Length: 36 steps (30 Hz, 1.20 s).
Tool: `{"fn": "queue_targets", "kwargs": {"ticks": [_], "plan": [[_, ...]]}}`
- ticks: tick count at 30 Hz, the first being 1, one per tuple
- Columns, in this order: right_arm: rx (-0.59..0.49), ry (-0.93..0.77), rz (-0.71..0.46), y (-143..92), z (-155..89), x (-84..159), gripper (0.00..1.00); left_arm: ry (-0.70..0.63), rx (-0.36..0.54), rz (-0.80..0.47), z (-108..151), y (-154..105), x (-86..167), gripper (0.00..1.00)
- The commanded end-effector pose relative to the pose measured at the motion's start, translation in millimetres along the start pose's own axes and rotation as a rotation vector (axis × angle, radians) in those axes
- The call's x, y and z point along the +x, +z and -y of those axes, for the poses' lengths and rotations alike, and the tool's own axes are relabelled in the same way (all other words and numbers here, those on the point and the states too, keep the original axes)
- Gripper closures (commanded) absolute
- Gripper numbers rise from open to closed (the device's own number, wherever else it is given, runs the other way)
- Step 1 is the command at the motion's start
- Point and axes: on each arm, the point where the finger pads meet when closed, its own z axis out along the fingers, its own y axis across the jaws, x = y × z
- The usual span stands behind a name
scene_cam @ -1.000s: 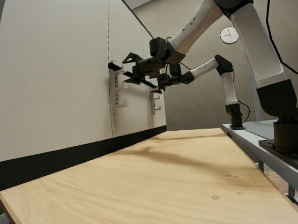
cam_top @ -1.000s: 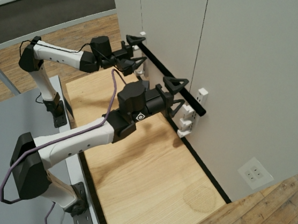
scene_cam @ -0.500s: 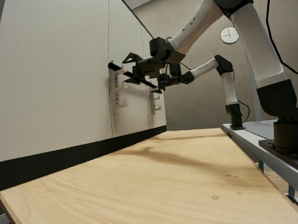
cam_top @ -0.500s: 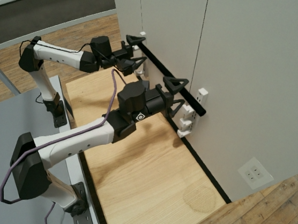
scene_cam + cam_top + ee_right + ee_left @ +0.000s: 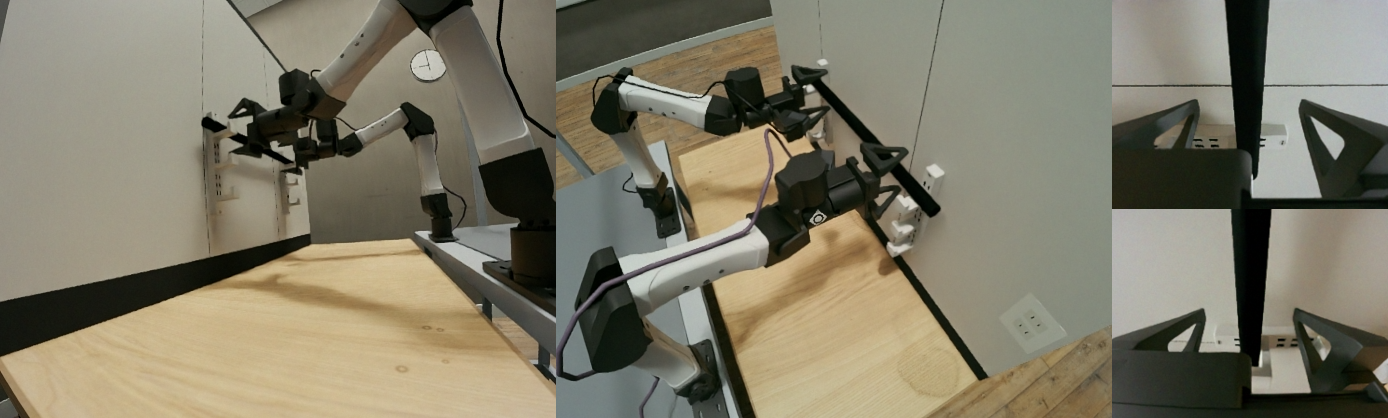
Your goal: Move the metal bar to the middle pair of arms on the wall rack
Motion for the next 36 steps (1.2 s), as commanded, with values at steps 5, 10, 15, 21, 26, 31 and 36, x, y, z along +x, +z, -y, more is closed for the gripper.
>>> {"fn": "queue_targets", "kwargs": {"ticks": [5, 10, 15, 21, 26, 31, 36], "plan": [[-0.005, -0.005, -0.005, 4.7, 0.1, 3.6, 0.00, 0.003, -0.010, 0.004, -8.0, -3.2, -3.9, 0.00], [-0.005, -0.005, -0.005, 4.6, 0.0, 3.6, 0.00, 0.003, -0.010, 0.004, -7.6, -3.9, -4.5, 0.00], [-0.006, -0.005, -0.005, 4.4, -0.3, 3.6, 0.00, 0.004, -0.008, 0.005, -6.9, -5.4, -5.9, 0.00], [-0.006, -0.005, -0.005, 4.2, -0.6, 3.7, 0.00, 0.005, -0.007, 0.006, -6.1, -7.1, -7.6, 0.00], [-0.006, -0.005, -0.005, 4.1, -0.8, 3.7, 0.00, 0.005, -0.006, 0.007, -5.5, -8.3, -8.7, 0.00], [-0.007, -0.005, -0.005, 4.0, -1.0, 3.7, 0.00, 0.006, -0.005, 0.007, -5.3, -8.1, -8.0, 0.00], [-0.007, -0.005, -0.005, 3.8, -1.3, 3.7, 0.00, 0.006, -0.004, 0.007, -5.1, -7.9, -7.1, 0.00]]}}
